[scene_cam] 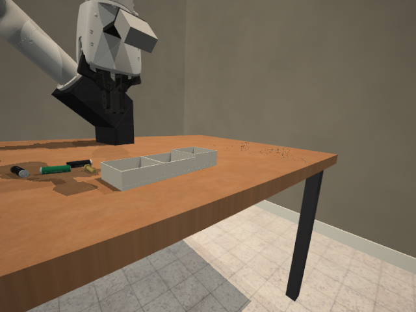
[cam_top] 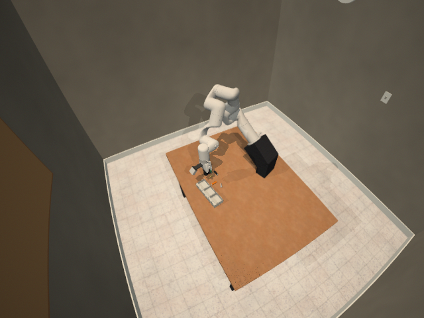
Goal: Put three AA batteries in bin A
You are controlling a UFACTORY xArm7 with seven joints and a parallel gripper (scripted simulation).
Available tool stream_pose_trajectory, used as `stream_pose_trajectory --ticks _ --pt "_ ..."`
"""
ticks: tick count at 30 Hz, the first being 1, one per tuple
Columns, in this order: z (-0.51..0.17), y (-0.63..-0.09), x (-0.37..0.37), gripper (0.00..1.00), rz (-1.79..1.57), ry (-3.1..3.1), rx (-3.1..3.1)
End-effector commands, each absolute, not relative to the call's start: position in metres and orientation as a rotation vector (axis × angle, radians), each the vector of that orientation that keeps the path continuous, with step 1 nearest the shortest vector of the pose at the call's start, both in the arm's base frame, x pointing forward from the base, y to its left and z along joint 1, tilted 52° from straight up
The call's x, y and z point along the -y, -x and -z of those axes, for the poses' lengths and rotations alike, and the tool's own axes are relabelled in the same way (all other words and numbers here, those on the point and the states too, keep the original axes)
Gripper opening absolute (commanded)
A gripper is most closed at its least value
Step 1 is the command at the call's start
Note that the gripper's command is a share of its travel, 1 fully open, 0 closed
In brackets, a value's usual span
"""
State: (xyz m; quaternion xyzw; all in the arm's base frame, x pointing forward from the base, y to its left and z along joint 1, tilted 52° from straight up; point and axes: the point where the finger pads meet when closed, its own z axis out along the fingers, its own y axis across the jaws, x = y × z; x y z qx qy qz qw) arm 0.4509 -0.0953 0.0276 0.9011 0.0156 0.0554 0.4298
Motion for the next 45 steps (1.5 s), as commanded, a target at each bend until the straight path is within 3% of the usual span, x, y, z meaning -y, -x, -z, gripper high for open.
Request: stream_pose_trajectory --ticks 1,45 --pt "-0.003 -0.49 0.116 0.07 -0.139 -2.246 -0.04" --pt "0.04 -0.513 0.166 0.07 -0.139 -2.246 -0.04"
